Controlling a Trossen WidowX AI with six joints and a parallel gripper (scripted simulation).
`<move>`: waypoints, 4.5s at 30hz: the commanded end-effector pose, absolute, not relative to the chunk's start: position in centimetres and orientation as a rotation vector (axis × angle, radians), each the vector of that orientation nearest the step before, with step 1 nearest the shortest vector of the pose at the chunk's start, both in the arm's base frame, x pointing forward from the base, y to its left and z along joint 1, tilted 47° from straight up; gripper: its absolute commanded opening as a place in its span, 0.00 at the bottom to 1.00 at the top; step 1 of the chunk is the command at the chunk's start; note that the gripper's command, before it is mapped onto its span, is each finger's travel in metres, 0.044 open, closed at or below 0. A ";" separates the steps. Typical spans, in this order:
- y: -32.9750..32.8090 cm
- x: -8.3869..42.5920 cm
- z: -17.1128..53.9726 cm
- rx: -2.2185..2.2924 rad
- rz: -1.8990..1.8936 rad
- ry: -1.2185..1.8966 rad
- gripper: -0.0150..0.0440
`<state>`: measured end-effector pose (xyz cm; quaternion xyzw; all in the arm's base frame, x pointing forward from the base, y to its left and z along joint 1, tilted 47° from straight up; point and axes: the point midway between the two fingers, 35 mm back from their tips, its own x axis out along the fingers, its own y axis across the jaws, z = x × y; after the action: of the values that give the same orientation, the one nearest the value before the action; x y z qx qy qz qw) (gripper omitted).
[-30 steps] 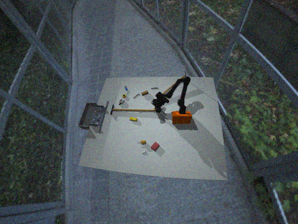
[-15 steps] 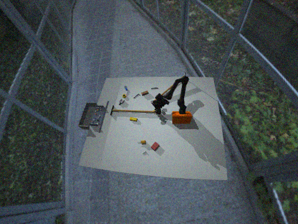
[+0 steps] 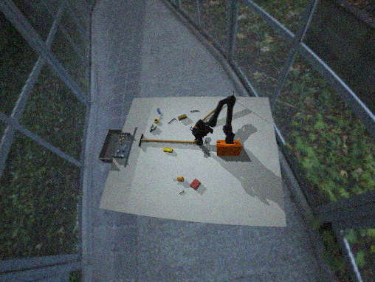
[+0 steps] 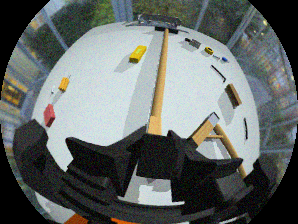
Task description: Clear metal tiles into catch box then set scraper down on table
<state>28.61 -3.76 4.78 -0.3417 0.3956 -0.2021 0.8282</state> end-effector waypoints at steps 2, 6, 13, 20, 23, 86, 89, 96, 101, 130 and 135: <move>-3.4 29.0 4.8 -0.726 -0.422 0.834 0.25; -3.4 29.2 4.8 -0.726 -0.422 0.834 0.25; -3.3 30.3 5.0 -0.726 -0.421 0.834 0.25; -3.2 31.5 5.0 -0.726 -0.420 0.834 0.25; -3.1 32.0 5.1 -0.726 -0.420 0.834 0.25; -4.2 41.8 5.8 -0.729 -0.414 0.829 0.25; -4.3 42.4 6.0 -0.729 -0.415 0.829 0.25; -4.7 43.6 6.3 -0.730 -0.415 0.828 0.25; -4.7 44.0 6.4 -0.730 -0.415 0.827 0.25; -4.8 48.5 7.0 -0.729 -0.416 0.824 0.25; -4.8 49.3 7.0 -0.729 -0.416 0.824 0.25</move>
<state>48.48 -5.01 6.50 -0.3440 0.3955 -0.1978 0.8283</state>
